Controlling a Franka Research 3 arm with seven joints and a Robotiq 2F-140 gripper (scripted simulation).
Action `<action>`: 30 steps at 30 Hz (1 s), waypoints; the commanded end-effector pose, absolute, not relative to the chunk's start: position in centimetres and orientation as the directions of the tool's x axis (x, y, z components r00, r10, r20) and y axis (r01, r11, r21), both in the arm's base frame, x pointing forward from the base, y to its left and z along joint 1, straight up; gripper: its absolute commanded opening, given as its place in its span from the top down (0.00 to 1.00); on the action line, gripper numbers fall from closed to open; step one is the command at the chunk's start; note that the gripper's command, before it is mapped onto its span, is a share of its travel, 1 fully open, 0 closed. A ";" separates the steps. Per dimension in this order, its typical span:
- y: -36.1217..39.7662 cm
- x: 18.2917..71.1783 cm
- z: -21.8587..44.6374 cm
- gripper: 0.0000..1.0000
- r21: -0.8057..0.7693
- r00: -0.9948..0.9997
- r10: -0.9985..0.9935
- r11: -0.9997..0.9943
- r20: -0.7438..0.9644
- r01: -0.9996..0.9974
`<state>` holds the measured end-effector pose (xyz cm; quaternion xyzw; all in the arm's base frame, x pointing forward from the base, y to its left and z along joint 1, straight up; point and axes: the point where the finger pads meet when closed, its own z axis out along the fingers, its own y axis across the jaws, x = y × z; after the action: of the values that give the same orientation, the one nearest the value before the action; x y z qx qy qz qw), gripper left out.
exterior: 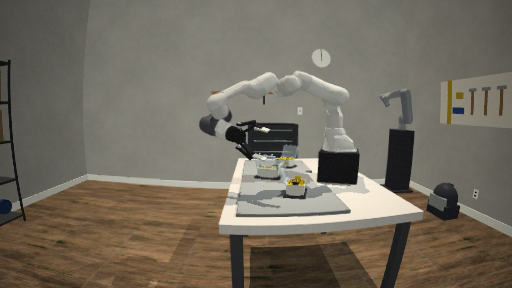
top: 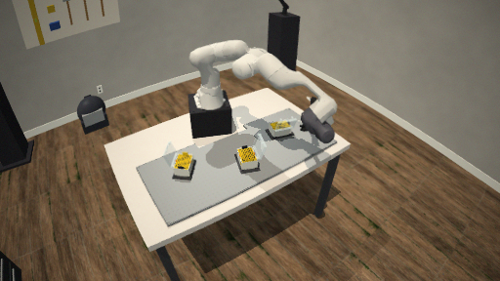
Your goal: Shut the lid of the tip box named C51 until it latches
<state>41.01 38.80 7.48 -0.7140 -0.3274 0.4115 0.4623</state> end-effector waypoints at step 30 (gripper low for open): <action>45.3 39.2 19.6 0.00 -0.807 0.506 0.745 -0.572 -0.434 0.150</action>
<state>39.37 44.61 18.73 -0.7731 -0.3108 0.4011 0.3805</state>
